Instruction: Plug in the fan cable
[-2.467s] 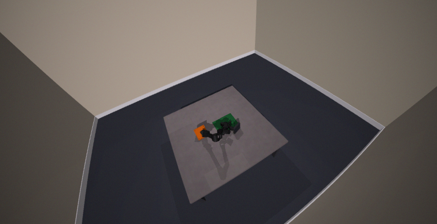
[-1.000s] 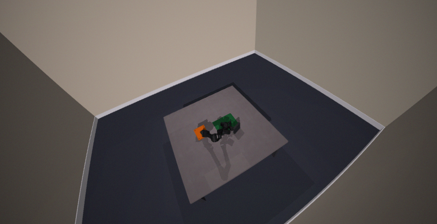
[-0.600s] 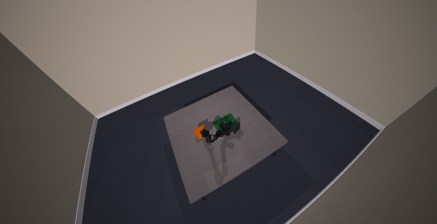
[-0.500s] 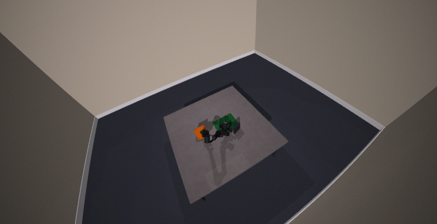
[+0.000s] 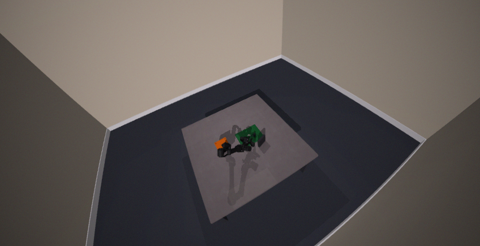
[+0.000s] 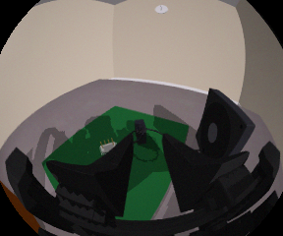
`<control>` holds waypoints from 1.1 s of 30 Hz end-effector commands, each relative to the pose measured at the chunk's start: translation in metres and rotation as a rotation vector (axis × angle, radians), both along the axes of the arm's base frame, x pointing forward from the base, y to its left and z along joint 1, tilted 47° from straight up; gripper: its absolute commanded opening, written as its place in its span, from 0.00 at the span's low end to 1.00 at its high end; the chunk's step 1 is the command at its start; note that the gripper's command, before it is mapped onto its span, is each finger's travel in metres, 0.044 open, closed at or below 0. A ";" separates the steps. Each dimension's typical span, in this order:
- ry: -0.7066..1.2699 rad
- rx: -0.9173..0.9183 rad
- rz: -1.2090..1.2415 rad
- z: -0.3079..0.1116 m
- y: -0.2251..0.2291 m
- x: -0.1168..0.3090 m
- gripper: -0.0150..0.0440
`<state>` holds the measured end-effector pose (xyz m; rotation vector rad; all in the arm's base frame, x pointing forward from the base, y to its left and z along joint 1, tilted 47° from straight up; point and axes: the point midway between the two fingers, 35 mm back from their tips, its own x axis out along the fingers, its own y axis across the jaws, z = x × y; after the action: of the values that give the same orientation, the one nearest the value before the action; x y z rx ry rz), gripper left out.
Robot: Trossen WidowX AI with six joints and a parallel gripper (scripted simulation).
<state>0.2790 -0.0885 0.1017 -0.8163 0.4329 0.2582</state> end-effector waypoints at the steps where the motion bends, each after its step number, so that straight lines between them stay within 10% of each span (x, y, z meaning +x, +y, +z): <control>1: 0.004 0.001 0.005 0.002 0.005 -0.010 0.49; 13: 0.223 0.130 -0.127 -0.013 0.003 0.003 1.00; 33: 0.611 0.185 -0.407 -0.032 0.009 0.012 1.00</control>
<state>0.2884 -0.0809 0.0705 -0.4593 1.0327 0.1932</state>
